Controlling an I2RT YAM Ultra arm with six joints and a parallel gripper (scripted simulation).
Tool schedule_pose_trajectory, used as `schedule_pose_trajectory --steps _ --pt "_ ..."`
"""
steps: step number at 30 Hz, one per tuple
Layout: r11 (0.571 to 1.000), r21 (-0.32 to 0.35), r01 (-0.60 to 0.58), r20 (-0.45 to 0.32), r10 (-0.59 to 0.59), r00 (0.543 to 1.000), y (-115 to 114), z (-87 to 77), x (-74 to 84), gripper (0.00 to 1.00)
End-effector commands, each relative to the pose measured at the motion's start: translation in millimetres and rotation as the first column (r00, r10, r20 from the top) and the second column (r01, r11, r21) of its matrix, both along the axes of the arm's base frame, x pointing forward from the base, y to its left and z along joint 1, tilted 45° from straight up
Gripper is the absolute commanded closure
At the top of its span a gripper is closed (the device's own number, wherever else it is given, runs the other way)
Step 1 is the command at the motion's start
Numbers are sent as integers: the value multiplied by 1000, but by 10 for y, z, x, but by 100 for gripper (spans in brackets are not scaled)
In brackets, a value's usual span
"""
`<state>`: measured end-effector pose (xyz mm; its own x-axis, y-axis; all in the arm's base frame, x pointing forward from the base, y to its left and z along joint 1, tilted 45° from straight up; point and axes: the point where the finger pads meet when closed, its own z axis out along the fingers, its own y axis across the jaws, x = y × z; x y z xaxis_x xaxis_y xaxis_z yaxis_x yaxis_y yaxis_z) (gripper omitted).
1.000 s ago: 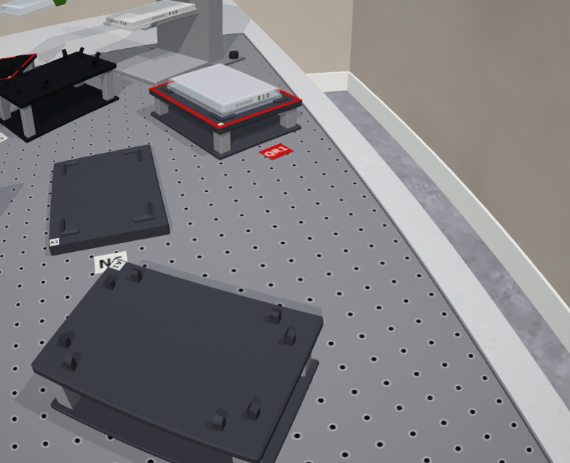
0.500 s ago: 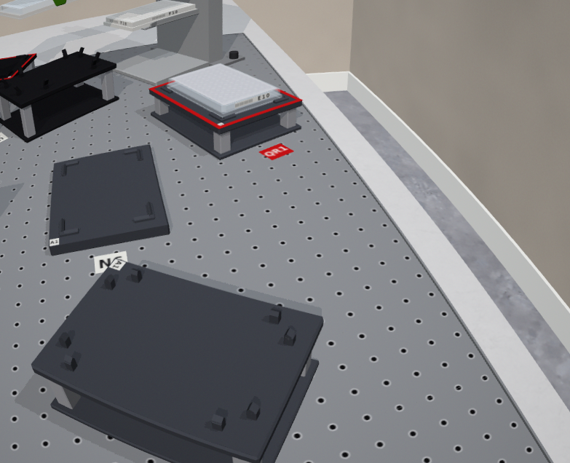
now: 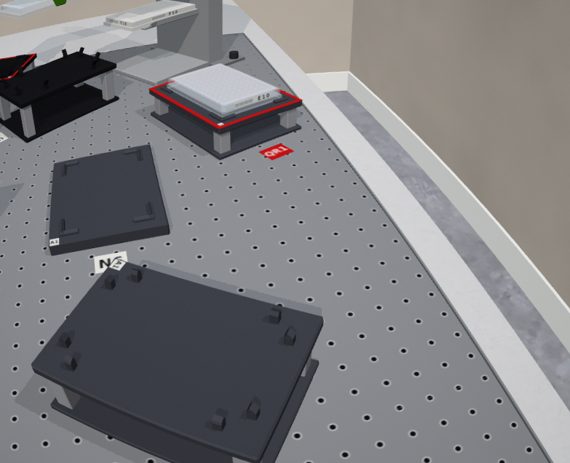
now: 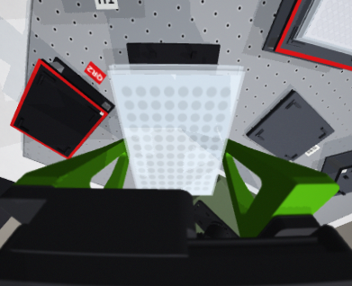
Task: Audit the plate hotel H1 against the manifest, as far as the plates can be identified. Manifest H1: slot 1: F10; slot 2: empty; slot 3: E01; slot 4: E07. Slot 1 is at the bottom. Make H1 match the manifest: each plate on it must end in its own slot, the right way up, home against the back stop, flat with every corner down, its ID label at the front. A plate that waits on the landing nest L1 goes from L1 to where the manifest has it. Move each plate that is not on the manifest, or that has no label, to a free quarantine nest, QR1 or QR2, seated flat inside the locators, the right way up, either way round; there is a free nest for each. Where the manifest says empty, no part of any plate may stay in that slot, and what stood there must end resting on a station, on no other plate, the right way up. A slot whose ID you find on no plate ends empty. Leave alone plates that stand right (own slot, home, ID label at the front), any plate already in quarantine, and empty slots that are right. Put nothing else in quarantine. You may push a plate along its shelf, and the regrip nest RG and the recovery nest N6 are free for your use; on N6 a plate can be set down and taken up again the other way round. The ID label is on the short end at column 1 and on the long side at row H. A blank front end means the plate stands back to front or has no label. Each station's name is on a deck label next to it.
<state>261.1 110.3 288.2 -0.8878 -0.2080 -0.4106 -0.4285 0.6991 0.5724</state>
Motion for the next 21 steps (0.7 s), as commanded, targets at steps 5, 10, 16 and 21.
schedule_pose_trajectory --steps 5,10,16,21 --pt "979 -63 -192 188 200 961 214 534 -422 14" --pt "979 -63 -191 189 200 961 228 528 -422 14" --pt "980 -63 -191 189 200 961 253 515 -422 14" --pt "980 -63 -191 189 199 961 270 506 -421 14"
